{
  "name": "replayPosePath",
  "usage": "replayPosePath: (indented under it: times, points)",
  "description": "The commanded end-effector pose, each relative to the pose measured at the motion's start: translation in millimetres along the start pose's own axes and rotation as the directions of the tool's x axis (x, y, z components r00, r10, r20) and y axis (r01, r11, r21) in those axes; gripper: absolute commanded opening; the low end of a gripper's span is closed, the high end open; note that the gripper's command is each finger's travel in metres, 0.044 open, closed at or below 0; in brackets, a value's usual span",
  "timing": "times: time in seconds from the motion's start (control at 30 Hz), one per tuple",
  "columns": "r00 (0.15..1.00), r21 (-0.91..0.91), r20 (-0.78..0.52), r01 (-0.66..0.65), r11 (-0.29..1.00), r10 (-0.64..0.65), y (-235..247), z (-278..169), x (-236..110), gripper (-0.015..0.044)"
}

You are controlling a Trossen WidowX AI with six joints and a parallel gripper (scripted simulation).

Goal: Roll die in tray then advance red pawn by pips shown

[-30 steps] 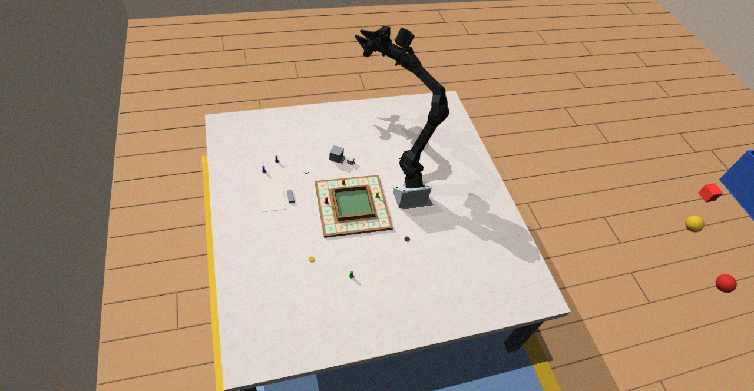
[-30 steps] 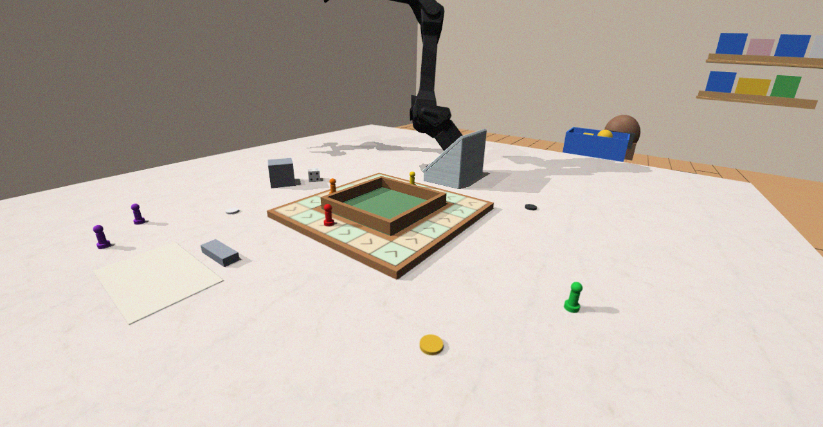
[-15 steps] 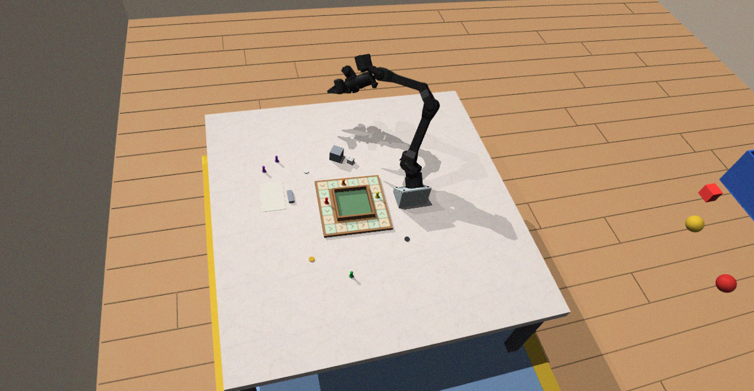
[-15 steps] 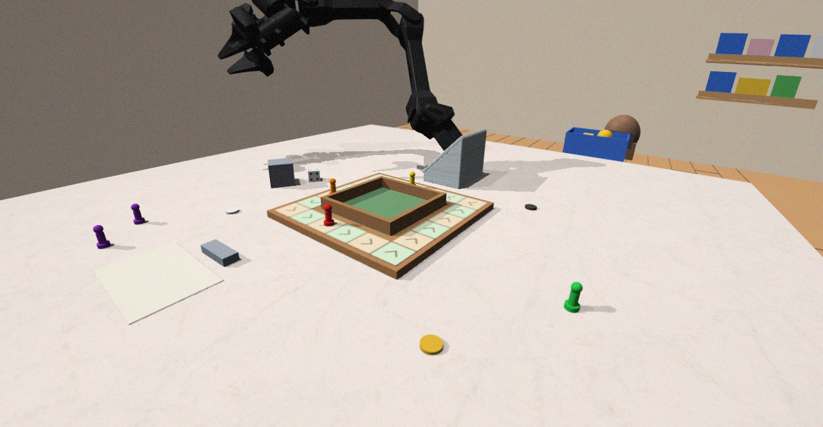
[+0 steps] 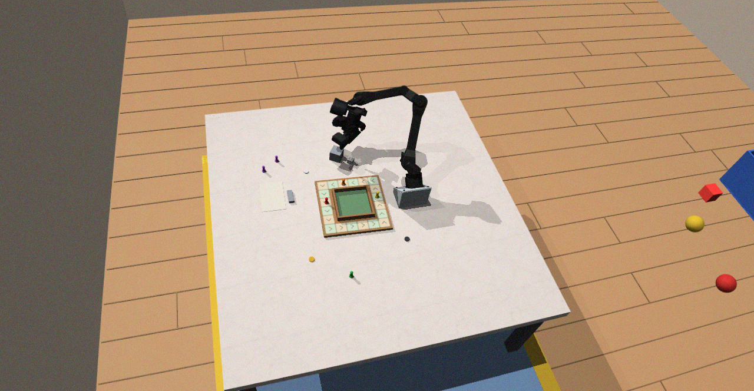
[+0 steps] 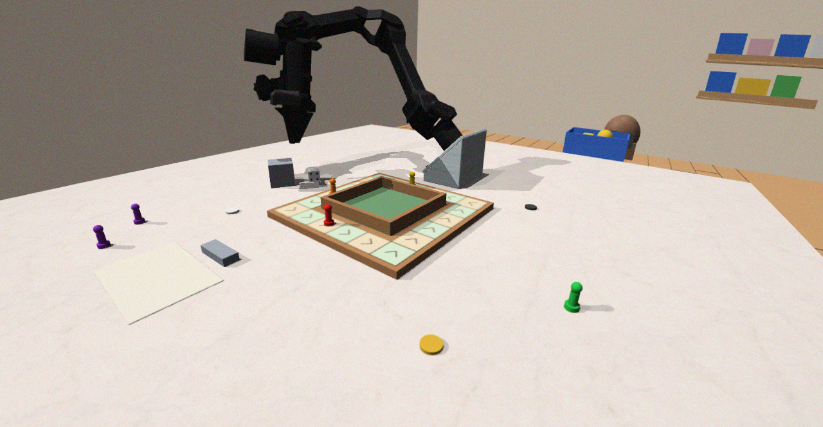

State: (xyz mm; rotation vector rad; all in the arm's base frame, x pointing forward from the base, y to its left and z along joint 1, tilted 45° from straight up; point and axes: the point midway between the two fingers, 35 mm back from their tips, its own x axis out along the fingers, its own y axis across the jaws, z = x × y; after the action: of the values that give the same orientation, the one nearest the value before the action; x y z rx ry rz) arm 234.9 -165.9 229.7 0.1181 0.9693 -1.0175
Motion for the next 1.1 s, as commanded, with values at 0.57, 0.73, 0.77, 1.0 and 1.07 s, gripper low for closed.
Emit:
replayPosePath:
  times: [0.57, 0.73, 0.77, 1.0, 1.07]
  points:
    - [0.979, -0.142, -0.084, 0.171, 0.975, -0.184, -7, -36, 43, 0.0275]
    - [0.979, -0.141, -0.085, 0.171, 0.975, -0.184, -8, -36, 51, 0.0275]
    - [0.979, -0.141, -0.085, 0.171, 0.975, -0.184, -8, -37, 52, 0.0275]
    - [0.979, -0.141, -0.084, 0.172, 0.975, -0.185, -10, -37, 63, 0.0275]
    - [0.979, -0.141, -0.084, 0.172, 0.975, -0.185, -11, -38, 66, 0.0275]
